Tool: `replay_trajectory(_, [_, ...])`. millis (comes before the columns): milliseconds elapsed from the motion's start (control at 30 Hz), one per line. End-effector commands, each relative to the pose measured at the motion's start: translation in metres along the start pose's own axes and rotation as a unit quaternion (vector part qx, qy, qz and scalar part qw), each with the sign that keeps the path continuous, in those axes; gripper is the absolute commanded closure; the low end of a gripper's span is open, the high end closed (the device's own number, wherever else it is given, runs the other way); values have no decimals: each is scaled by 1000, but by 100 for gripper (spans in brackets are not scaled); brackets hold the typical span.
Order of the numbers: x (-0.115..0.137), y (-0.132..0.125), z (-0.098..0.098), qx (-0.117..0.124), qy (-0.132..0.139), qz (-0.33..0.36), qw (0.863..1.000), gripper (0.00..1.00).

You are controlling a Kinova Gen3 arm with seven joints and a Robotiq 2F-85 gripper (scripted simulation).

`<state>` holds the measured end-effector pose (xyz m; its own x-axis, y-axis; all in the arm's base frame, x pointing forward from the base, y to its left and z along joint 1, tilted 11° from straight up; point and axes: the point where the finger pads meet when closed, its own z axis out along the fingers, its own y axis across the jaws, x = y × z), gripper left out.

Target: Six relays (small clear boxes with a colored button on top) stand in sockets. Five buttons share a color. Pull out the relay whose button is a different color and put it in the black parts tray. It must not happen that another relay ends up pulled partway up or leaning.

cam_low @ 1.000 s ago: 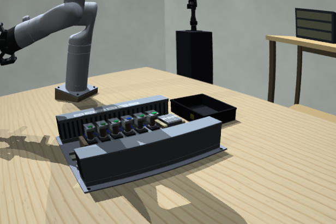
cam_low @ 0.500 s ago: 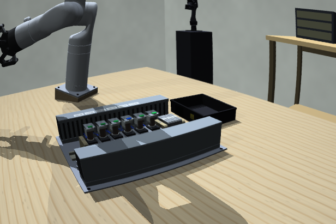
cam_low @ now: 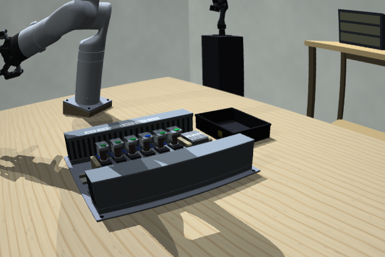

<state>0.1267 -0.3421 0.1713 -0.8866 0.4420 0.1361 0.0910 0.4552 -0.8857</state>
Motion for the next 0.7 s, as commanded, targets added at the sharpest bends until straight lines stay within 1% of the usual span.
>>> replay_trajectory(0, [-2, 2, -2, -5, 2, 10, 1000, 39])
replay_trajectory(300, [-2, 14, -9, -30, 17, 44, 998, 39])
replay_trajectory(367, [-2, 14, -9, -30, 17, 44, 998, 39])
replay_trajectory(667, [-4, 29, -19, -60, 33, 82, 994, 39])
